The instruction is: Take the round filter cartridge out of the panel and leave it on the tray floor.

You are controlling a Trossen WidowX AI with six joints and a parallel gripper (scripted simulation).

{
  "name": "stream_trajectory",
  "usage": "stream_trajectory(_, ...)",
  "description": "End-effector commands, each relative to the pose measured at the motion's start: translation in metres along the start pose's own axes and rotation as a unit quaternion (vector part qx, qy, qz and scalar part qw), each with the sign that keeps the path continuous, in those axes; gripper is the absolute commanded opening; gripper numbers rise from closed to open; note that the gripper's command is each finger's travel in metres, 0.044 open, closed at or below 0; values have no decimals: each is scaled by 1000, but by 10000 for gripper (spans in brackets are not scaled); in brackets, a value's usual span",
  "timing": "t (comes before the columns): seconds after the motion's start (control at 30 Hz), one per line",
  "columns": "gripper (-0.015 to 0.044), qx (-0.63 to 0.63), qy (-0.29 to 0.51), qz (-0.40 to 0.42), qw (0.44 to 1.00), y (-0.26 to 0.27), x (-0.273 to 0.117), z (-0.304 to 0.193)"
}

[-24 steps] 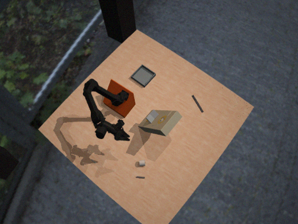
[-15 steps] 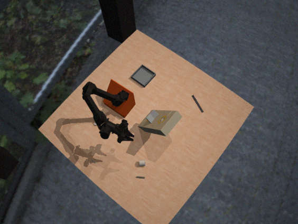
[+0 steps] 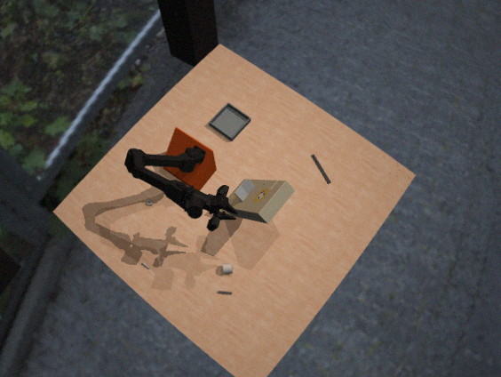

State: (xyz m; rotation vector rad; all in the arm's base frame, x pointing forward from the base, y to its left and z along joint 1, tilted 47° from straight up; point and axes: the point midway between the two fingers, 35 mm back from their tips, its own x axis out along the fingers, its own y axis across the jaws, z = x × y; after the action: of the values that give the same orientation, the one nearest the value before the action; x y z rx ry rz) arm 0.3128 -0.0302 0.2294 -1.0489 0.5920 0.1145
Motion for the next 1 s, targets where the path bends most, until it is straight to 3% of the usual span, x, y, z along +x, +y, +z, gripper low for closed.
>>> stream_trajectory(0.0, 107, 172, 58, -3, 983, 61, 31, 13)
stream_trajectory(0.3, 107, 345, 77, -76, 932, 112, 38, 24)
stream_trajectory(0.6, 107, 499, 26, -162, 851, 156, 25, 31)
stream_trajectory(0.97, 107, 506, 21, -167, 846, 158, 24, 31)
